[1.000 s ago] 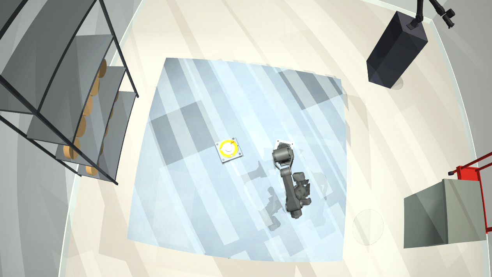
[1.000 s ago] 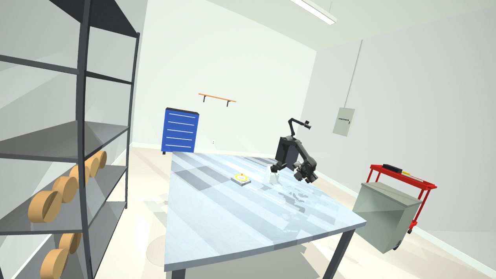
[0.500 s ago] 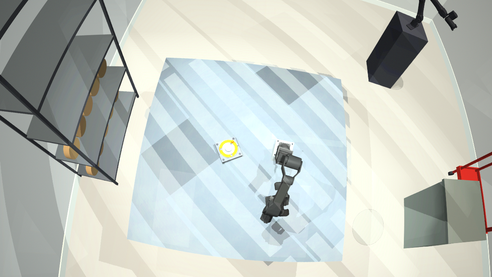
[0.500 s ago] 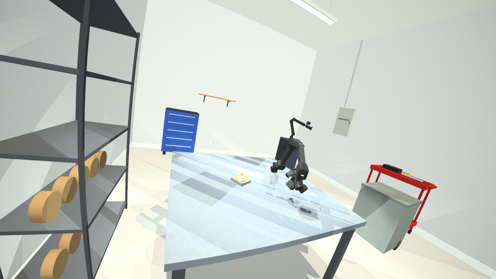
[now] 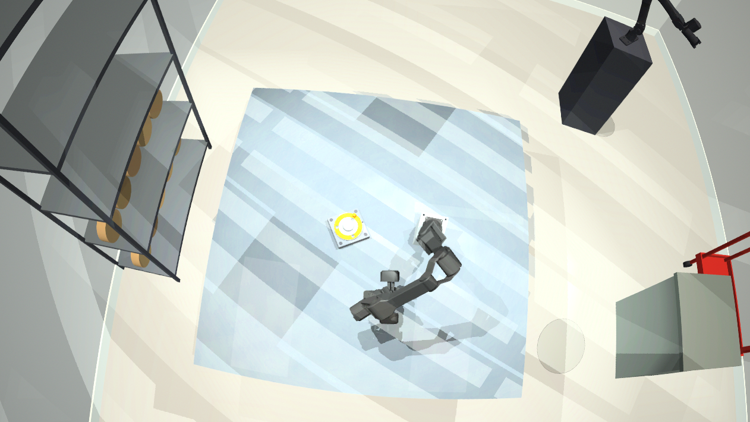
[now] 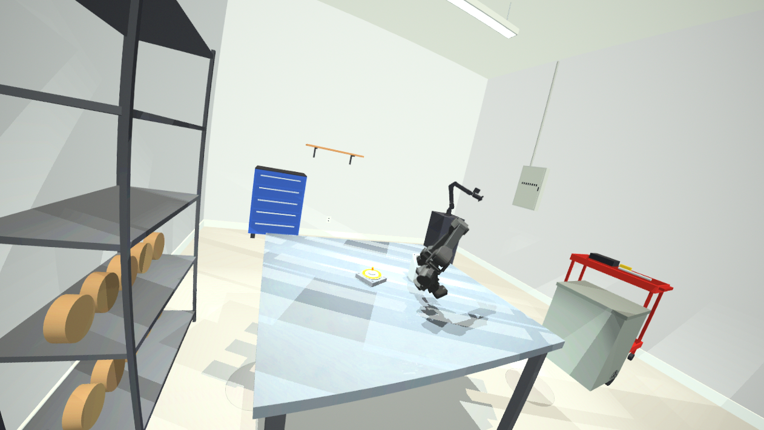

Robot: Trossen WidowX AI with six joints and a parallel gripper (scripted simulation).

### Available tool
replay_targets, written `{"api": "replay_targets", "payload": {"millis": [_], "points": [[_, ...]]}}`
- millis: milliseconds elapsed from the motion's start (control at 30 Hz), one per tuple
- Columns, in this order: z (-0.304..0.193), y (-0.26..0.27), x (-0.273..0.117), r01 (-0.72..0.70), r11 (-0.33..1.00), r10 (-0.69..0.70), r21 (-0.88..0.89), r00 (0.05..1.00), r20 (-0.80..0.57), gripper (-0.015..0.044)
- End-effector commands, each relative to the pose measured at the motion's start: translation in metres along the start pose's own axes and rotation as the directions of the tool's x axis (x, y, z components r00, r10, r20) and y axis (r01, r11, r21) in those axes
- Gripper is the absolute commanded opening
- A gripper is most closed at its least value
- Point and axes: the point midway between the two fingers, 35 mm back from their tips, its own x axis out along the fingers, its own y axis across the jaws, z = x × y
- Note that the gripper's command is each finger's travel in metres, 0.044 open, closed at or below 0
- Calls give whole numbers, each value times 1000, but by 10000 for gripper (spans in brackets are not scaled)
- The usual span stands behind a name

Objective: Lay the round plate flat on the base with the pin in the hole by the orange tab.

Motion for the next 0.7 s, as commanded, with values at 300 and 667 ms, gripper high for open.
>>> {"api": "replay_targets", "payload": {"millis": [300,667], "points": [[109,-108,-16,-38,988,19,149,992,126,0],[156,-219,-21,-146,986,124,79,966,228,0]]}}
